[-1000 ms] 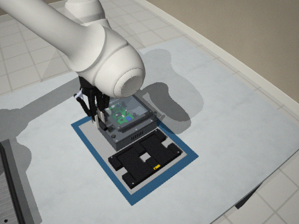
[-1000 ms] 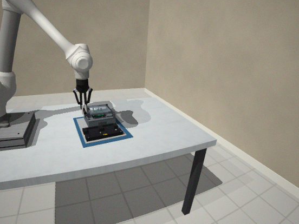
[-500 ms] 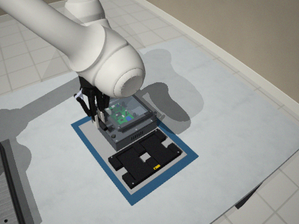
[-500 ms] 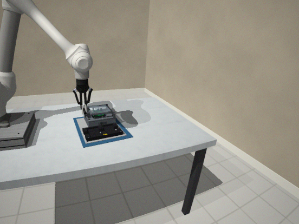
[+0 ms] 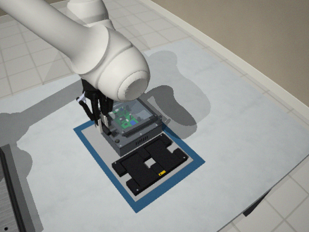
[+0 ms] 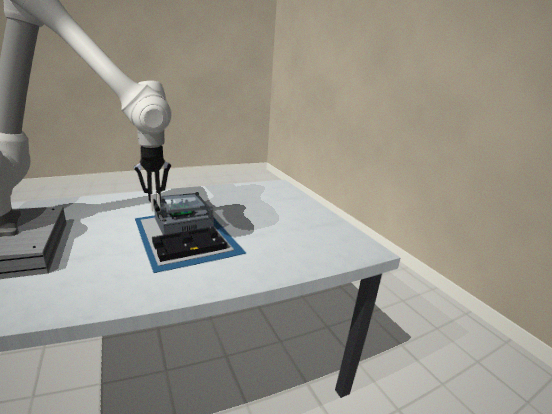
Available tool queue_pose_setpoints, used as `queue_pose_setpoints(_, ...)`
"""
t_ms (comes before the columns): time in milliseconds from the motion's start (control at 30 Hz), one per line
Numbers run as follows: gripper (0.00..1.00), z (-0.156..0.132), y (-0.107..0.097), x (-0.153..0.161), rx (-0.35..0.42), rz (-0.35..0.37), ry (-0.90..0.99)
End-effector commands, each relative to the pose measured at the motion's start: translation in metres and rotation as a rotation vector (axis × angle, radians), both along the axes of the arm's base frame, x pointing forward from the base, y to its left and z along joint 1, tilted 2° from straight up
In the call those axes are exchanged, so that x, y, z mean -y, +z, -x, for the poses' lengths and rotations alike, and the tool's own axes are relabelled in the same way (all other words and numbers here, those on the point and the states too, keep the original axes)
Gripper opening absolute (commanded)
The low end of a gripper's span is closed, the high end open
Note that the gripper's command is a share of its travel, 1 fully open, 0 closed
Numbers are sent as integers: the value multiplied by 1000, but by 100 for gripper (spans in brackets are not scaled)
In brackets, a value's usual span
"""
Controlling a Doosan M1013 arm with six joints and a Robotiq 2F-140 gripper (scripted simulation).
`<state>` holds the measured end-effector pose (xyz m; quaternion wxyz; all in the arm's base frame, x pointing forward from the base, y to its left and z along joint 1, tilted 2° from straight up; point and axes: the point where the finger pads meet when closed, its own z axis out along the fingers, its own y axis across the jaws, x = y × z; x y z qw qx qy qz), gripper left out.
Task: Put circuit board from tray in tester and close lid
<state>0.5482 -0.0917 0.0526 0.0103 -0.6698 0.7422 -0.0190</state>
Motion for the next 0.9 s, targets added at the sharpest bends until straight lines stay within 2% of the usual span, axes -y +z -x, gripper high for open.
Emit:
queue_pose_setpoints(0,0,2,-4,0,-1,-1,2)
queue_pose_setpoints(867,0,2,-7,0,-1,-1,2)
